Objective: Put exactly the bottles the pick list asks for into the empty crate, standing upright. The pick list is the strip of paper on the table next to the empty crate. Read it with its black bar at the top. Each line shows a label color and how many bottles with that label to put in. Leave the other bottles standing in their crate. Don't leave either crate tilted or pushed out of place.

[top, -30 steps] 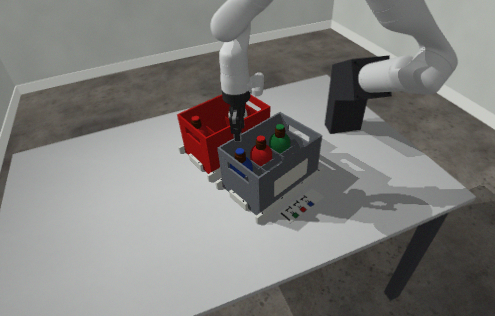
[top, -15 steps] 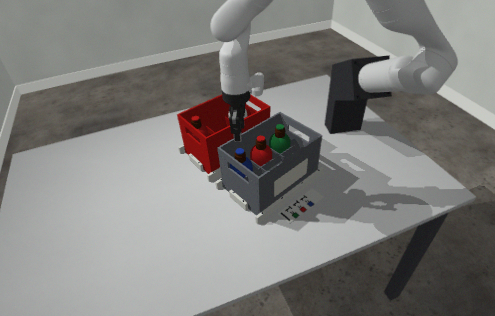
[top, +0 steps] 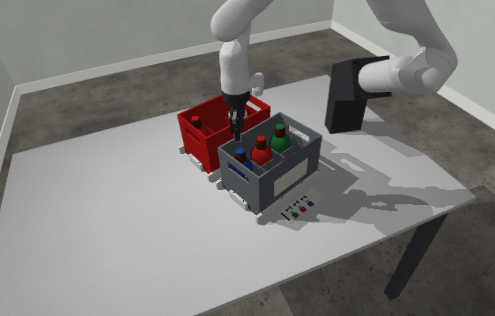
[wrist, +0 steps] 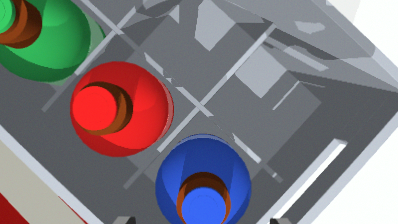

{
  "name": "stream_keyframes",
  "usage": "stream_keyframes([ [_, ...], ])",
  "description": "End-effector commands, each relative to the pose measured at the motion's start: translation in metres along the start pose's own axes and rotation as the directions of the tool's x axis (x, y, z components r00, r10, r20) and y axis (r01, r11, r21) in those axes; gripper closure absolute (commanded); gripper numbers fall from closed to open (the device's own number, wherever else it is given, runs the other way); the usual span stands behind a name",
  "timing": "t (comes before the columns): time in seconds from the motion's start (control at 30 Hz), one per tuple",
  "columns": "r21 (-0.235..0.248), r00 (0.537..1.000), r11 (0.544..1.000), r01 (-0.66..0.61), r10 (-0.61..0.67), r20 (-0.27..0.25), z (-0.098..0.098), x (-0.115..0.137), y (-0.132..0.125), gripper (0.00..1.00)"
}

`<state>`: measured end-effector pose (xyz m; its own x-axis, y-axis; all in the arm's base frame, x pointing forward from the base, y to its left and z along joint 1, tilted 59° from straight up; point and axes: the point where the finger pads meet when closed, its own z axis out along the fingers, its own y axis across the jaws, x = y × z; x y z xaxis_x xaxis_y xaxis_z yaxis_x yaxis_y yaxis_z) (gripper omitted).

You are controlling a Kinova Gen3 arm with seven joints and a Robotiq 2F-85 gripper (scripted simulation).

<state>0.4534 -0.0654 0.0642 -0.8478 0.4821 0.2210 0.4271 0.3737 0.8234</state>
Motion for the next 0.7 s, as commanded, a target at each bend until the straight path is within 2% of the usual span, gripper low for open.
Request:
stream_keyframes([
  [0.0,0.000,1.000,1.000,0.001,-0.001,0.002,-0.005,0.008,0.009,0.33],
  [0.1,0.000,1.000,1.000,0.001,-0.001,0.002,-0.007,0.012,0.012,0.33],
  [0.6,-0.001,1.000,1.000,0.001,-0.001,0.001,-0.034,0.069,0.052,0.33],
  [0.67,-0.001,1.000,1.000,0.001,-0.001,0.001,-0.034,0.069,0.052,0.33],
])
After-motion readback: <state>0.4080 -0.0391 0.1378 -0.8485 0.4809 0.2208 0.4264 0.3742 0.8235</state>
